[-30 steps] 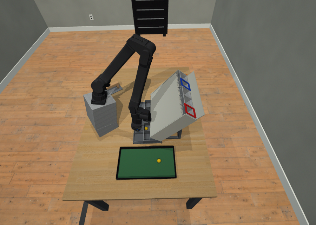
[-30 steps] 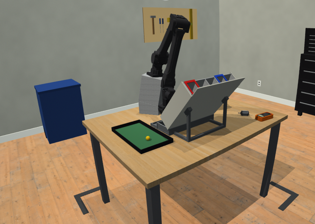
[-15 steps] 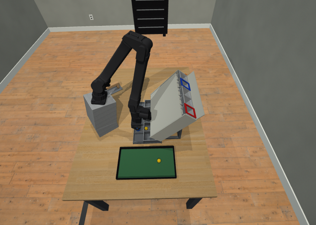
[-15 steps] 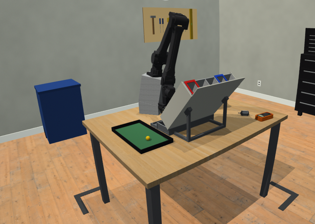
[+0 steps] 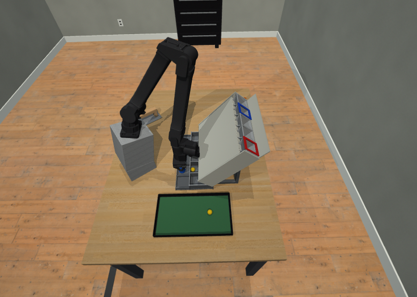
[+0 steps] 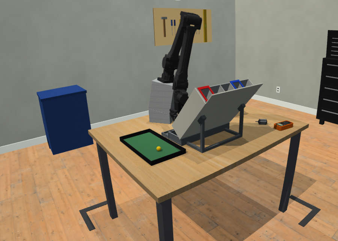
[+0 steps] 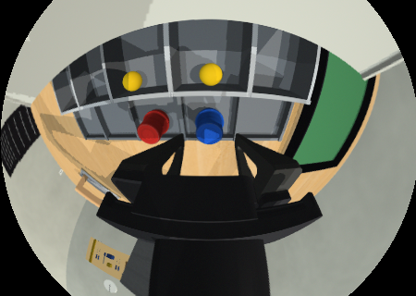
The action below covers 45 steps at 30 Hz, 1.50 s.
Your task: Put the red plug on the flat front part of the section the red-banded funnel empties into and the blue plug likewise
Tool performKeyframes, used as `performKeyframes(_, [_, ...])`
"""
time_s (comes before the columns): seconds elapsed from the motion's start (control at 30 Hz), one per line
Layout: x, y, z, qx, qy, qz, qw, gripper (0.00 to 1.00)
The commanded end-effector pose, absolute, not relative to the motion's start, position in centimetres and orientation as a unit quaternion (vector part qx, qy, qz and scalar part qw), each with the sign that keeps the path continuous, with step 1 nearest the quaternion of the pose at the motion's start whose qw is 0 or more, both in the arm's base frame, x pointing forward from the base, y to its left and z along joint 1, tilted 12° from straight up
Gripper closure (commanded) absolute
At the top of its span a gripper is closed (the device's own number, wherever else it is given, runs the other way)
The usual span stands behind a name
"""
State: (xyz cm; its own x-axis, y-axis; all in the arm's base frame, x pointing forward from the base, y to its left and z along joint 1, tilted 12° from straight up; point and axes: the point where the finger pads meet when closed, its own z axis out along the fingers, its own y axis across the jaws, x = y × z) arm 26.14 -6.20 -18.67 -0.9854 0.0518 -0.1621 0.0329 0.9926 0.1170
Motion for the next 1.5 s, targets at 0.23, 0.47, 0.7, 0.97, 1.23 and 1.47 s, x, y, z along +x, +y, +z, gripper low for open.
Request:
performKeyframes(0.23, [25.8, -6.5, -17.9, 0.022, 0.995, 0.057, 0.084, 0.41])
performKeyframes(0.47, [25.5, -6.6, -16.7, 0.022, 0.995, 0.057, 0.084, 0.41])
performKeyframes(0.7, [25.0, -7.1, -12.9, 0.022, 0.994, 0.057, 0.085, 0.41])
performKeyframes(0.97, [25.1, -7.6, -10.1, 0.022, 0.994, 0.055, 0.09, 0.41])
performKeyframes(1.23, [24.3, -7.1, -10.2, 0.019, 0.995, 0.061, 0.076, 0.41])
performKeyframes(1.47, [24.6, -7.3, -10.0, 0.02, 0.995, 0.058, 0.083, 0.41])
